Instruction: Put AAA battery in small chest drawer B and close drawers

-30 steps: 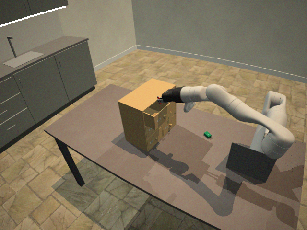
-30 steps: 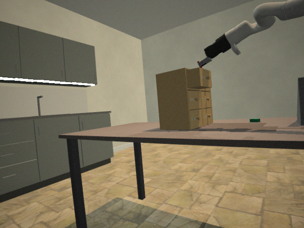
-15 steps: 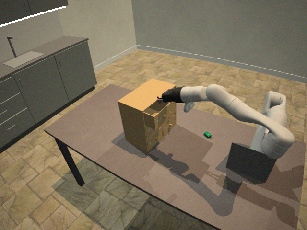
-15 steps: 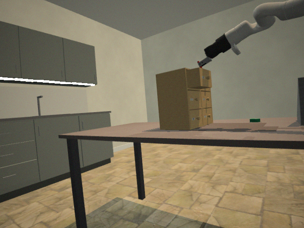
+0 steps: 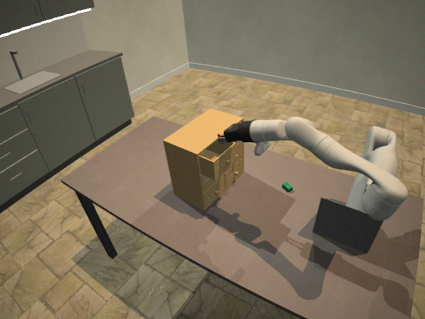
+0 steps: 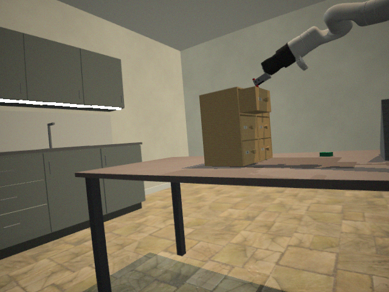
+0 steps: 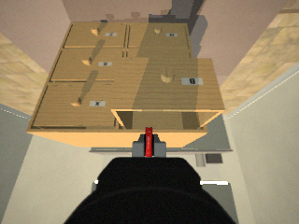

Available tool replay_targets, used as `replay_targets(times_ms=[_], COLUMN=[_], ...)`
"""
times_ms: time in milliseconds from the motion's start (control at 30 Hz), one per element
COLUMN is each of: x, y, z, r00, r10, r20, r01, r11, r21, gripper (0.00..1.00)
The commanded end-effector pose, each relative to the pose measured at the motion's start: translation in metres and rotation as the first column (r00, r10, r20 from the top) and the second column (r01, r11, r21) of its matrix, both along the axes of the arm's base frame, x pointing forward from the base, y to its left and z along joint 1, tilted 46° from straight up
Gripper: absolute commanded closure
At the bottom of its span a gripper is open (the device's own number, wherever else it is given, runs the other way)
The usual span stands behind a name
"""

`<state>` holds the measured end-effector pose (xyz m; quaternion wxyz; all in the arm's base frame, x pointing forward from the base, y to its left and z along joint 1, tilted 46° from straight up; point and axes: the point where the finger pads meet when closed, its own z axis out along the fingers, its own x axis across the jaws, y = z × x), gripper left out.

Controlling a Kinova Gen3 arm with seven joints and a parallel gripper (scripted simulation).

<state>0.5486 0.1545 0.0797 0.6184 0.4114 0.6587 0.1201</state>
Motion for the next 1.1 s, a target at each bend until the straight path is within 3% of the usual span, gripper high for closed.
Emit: replay_targets(times_ms=[0, 133, 433, 533, 567, 1067], x=[-0.0011, -0.0011, -0.0011, -0.0011, -0.0011, -0.0022], y=[0.0008, 0.0008, 0.0008, 0.0008, 0.0008, 0.001], z=[0.0036, 0.0036, 0.0036, 0.0036, 0.0036, 0.0036], r00=[1.0, 1.0, 1.0, 1.0, 1.0, 1.0], r10=[0.002, 0.002, 0.002, 0.002, 0.002, 0.002], r20=[0.002, 0.002, 0.002, 0.002, 0.002, 0.002], r01=[-0.002, -0.002, -0.002, -0.002, -0.002, -0.002], r11=[1.0, 1.0, 1.0, 1.0, 1.0, 1.0], r21=[-0.003, -0.003, -0.003, -0.003, -0.003, -0.003], gripper=[0.76, 0.76, 0.46, 0.46, 0.0, 0.0])
